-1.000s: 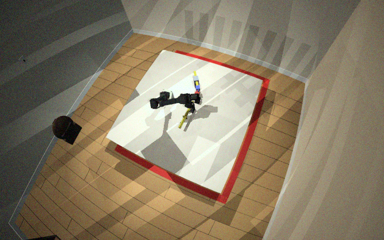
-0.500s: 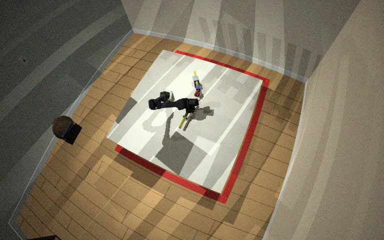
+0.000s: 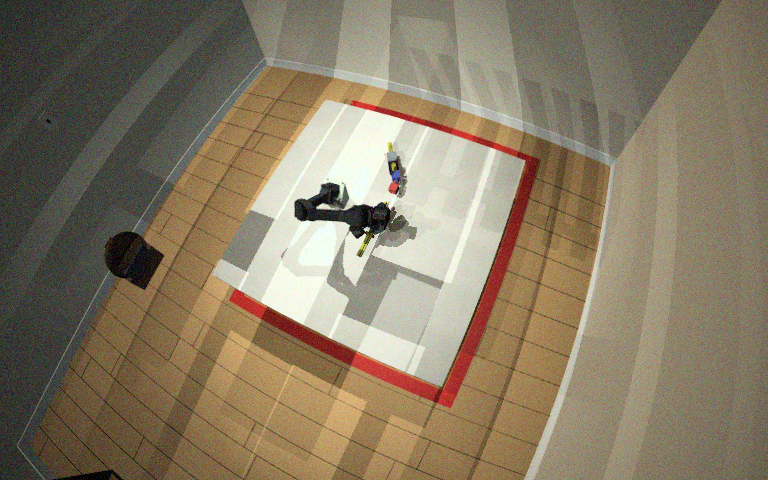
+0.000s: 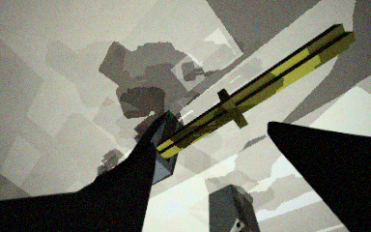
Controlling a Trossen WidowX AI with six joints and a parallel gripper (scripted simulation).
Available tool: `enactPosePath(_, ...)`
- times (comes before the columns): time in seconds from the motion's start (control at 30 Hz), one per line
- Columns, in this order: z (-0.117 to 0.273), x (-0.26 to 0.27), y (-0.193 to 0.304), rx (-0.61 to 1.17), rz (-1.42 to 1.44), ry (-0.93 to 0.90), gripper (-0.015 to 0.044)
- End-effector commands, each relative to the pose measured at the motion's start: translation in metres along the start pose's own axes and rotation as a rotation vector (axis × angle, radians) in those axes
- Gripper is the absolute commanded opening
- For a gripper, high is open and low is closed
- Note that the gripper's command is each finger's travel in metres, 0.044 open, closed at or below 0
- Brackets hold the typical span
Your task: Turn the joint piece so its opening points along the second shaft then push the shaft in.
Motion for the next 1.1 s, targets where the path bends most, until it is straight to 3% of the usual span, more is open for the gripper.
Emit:
enactPosePath(0.0,0.006,-0.013,-0.012,-0.030,0.108,0.026,0.0440)
enactPosePath(0.4,0.019,-0.056,-0.038,-0.066,0.488,0.158,0.0440)
enactPosePath(0.57,0.020,-0.058,-0.039,-0.066,0.509,0.166,0.0440)
enactPosePath(1.07,-0.001,-0.060,-0.041,-0.111,0.051,0.124,0.0440)
Point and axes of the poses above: the point midway between the two fingers, 35 mm back from their tips, its own z axis back along the fingers, its own x axis across the jaws, y = z × x, the point moved 4 cm from there along z, back along the fingers, and after that the axes turned 15 degrees about -z, right-handed, at the moved point
